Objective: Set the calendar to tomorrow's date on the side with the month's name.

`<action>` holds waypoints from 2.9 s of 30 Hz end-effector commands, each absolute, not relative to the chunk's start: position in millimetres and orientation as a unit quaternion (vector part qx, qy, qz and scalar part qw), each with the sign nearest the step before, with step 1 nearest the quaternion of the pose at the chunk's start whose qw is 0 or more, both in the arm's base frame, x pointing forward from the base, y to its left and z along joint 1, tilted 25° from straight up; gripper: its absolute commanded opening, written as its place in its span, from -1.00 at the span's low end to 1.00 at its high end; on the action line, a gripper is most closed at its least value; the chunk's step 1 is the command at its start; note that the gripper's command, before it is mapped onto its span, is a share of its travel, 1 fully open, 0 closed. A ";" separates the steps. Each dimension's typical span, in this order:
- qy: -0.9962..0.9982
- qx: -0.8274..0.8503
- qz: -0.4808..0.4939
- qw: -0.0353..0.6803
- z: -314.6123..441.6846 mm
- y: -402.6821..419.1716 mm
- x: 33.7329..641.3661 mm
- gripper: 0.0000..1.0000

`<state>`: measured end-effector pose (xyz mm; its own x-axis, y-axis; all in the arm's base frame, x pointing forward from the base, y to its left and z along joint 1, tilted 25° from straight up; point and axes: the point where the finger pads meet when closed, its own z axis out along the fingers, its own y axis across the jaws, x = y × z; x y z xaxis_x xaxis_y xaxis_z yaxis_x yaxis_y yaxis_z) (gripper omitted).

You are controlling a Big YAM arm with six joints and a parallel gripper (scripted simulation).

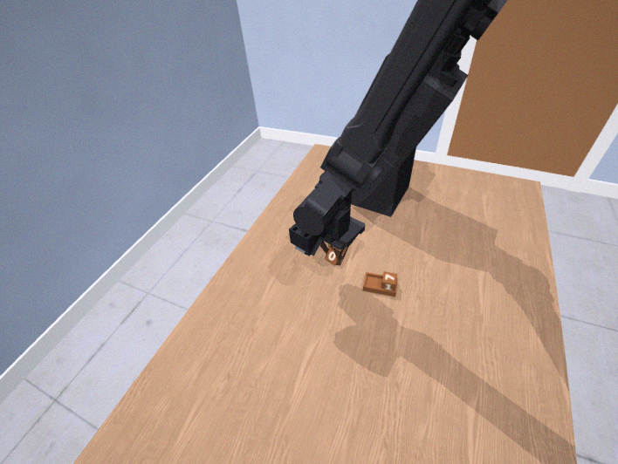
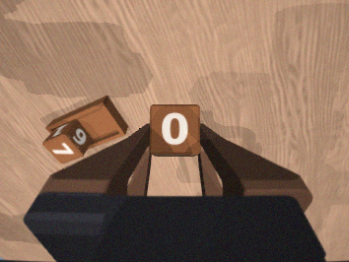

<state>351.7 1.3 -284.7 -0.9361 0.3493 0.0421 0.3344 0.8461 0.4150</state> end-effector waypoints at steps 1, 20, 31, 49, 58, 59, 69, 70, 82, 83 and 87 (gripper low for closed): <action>0.961 0.174 0.214 0.022 -273.8 -10.6 360.7 -0.49; 0.954 0.148 0.237 -0.111 -283.1 -9.5 354.2 -0.49; 0.949 0.141 0.240 -0.150 -287.8 -9.3 351.0 -0.49; 0.924 0.101 0.253 -0.268 -287.3 -3.0 353.5 -0.49; 0.895 0.071 0.261 -0.356 -287.1 1.4 355.0 -0.49; 0.900 0.065 0.260 -0.345 -273.7 -1.6 371.1 -0.49; 0.893 0.071 0.264 -0.356 -274.2 -4.0 363.0 -0.49; 0.893 0.071 0.264 -0.356 -274.1 -4.0 363.0 -0.49; 0.891 0.072 0.263 -0.364 -282.5 0.0 358.7 -0.49; 0.890 0.072 0.263 -0.366 -285.3 1.4 357.2 -0.49; 0.889 0.074 0.262 -0.368 -289.4 3.8 357.0 -0.49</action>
